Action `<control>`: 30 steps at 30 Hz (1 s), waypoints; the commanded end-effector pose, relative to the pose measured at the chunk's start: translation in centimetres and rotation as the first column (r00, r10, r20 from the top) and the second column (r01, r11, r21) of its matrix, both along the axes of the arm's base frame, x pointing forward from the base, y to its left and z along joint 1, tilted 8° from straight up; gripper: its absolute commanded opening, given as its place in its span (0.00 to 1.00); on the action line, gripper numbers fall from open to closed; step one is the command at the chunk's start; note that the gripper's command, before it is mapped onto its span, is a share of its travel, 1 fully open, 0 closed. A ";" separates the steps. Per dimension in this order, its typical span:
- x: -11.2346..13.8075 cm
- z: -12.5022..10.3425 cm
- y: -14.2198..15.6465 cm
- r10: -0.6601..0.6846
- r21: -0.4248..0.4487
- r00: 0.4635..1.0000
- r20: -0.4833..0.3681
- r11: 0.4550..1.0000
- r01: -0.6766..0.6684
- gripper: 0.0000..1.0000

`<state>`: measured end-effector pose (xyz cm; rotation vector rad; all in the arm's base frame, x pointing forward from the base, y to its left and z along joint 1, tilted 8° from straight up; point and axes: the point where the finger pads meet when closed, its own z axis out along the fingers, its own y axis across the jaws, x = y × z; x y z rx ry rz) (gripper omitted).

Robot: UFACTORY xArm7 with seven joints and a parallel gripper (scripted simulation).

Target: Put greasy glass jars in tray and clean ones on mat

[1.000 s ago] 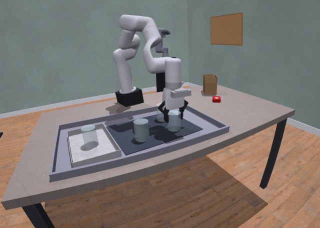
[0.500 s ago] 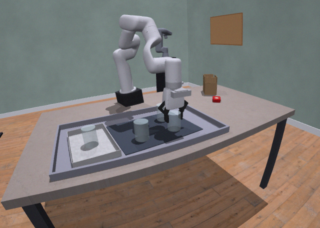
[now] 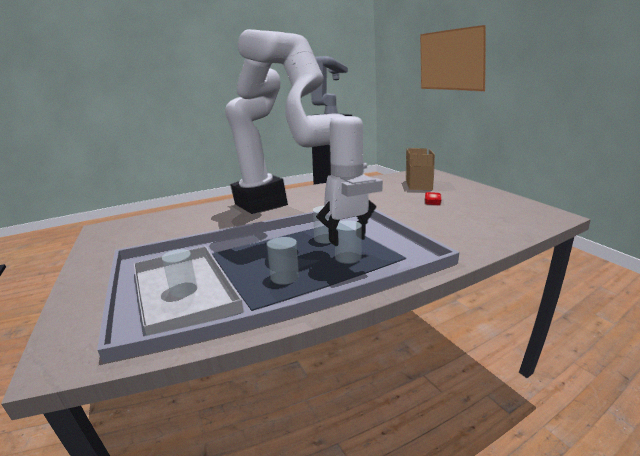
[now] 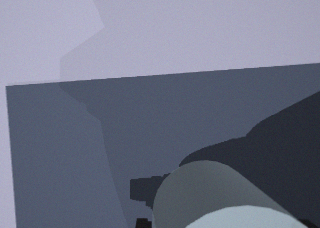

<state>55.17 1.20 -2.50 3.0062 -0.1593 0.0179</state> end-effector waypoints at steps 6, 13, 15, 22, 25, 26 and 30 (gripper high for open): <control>0.2 0.2 0.0 0.001 0.001 1.000 0.006 1.000 -0.001 0.77; 0.2 0.2 0.0 0.001 0.001 1.000 0.006 1.000 -0.001 0.74; 0.2 0.2 0.0 0.001 0.001 1.000 0.006 1.000 -0.001 0.74; 0.2 0.2 0.0 0.001 0.001 1.000 0.006 1.000 -0.001 0.74; 0.2 0.2 0.0 0.001 0.001 1.000 0.006 1.000 -0.001 0.71; 0.2 0.2 0.0 0.001 0.001 1.000 0.006 1.000 -0.001 0.71; 0.2 0.2 0.0 0.001 0.001 1.000 0.006 1.000 -0.001 0.71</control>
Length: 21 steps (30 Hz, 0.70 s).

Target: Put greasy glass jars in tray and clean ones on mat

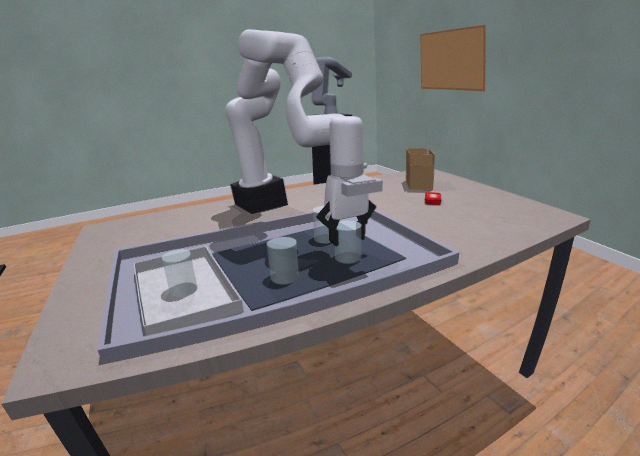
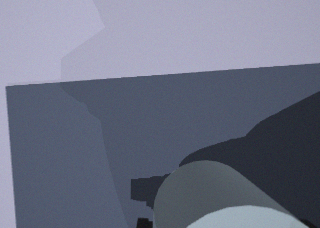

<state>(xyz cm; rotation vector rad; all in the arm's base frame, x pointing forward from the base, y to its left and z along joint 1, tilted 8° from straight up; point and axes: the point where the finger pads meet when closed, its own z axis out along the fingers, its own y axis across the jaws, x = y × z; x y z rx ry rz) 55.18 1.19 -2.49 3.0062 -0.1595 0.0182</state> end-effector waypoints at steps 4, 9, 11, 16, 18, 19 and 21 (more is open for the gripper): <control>0.2 0.2 0.1 0.001 0.001 1.000 0.005 1.000 -0.001 0.71; 0.2 0.2 0.1 0.001 0.001 1.000 0.005 1.000 -0.001 0.71; 0.2 0.2 0.1 0.001 0.001 1.000 0.005 1.000 -0.001 0.68; 0.2 0.2 0.1 0.001 0.001 1.000 0.005 1.000 -0.001 0.68; 0.2 0.2 0.1 0.001 0.001 1.000 0.005 1.000 -0.001 0.68; 0.2 0.2 0.1 0.001 0.001 1.000 0.005 1.000 -0.001 0.68; 0.2 0.2 0.1 0.001 0.001 1.000 0.005 1.000 -0.001 0.68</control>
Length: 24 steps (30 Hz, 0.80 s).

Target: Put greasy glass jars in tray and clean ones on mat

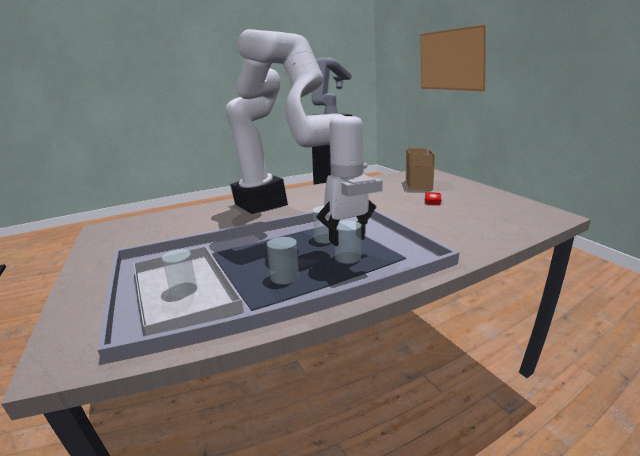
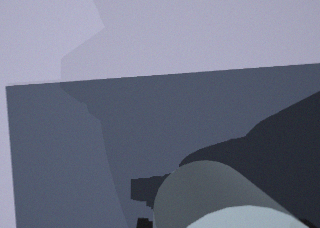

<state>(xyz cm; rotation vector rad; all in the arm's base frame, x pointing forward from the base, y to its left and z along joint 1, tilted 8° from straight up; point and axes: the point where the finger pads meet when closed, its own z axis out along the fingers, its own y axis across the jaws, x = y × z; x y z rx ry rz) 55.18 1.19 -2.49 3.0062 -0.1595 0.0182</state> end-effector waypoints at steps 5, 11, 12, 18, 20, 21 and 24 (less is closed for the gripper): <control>0.2 0.2 0.1 0.001 0.001 1.000 0.005 1.000 -0.001 0.68; 0.2 0.2 0.1 0.001 0.001 1.000 0.005 1.000 -0.001 0.00; 0.2 0.2 0.1 0.001 0.001 1.000 0.005 1.000 -0.001 0.00; 0.2 0.2 0.1 0.001 0.001 1.000 0.005 1.000 -0.001 0.00; 0.2 0.2 0.1 0.001 0.001 1.000 0.005 1.000 -0.001 0.00; 0.2 0.5 0.1 0.001 0.001 1.000 0.005 1.000 -0.001 0.00; 0.2 1.3 0.2 0.001 0.001 1.000 0.005 1.000 -0.001 0.00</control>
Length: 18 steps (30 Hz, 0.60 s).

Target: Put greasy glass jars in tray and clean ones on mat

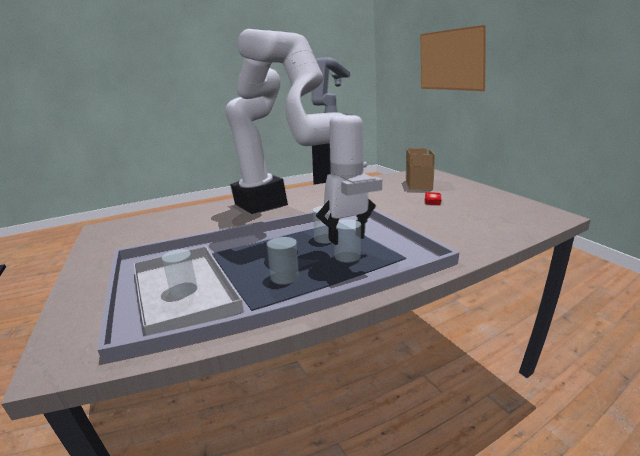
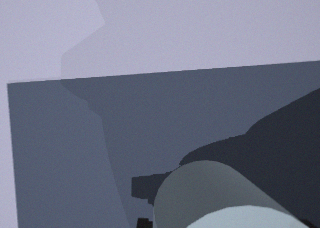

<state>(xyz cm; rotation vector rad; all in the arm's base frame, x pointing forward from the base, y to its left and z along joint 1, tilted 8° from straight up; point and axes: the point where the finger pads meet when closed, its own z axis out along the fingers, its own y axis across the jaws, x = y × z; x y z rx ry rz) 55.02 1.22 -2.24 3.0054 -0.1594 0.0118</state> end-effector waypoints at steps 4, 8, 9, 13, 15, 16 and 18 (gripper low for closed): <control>0.3 1.5 0.2 0.001 0.001 1.000 0.010 1.000 -0.001 0.00; 0.3 2.6 0.4 0.001 0.001 1.000 0.010 1.000 -0.001 0.00; 0.3 2.9 0.4 0.001 0.001 1.000 0.010 1.000 -0.001 0.00; 0.3 3.9 0.5 0.001 0.001 1.000 0.010 1.000 -0.001 0.00; 0.3 4.5 0.6 0.001 0.001 1.000 0.010 1.000 -0.001 0.00; 0.3 4.7 0.6 0.001 0.001 1.000 0.010 1.000 -0.001 0.00; 0.3 5.2 0.7 0.001 0.001 1.000 0.010 1.000 -0.001 0.00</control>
